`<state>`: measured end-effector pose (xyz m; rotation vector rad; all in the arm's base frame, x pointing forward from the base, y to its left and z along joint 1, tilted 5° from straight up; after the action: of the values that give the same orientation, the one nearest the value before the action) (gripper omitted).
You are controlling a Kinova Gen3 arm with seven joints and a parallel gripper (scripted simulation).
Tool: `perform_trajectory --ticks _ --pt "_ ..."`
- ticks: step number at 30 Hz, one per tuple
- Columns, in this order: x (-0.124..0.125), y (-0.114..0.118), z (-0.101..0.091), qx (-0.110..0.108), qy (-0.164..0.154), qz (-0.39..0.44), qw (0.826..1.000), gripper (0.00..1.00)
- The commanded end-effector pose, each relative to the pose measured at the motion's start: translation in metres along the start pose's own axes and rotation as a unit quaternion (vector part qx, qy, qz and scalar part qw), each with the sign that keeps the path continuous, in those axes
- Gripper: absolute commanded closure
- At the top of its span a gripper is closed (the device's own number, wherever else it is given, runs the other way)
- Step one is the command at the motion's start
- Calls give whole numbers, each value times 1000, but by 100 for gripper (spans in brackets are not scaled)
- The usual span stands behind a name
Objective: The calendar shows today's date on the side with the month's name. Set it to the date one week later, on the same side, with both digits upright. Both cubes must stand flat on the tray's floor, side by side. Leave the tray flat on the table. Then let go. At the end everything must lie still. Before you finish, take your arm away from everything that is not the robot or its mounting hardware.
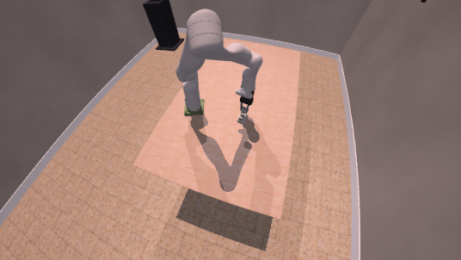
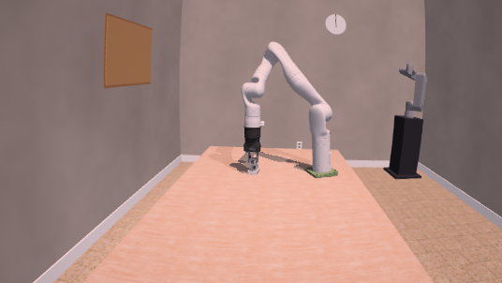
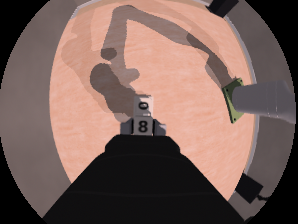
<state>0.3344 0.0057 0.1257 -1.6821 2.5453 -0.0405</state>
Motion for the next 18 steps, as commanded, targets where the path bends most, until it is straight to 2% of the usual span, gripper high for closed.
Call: perform_trajectory --ticks 1,18 --pt "0 0 0 1 0 0 1000 40" --pt "0 0 4 1 0 0 1000 40"
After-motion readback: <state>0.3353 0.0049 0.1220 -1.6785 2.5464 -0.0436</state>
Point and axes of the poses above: the point where the finger pads meet when closed, its own z axis out along the fingers, its own y axis across the jaws, x = y × z, the point moved 4 cm from there along -z, back along the fingers, and after that the axes turned 11 degrees about z, right-handed, at the moved point
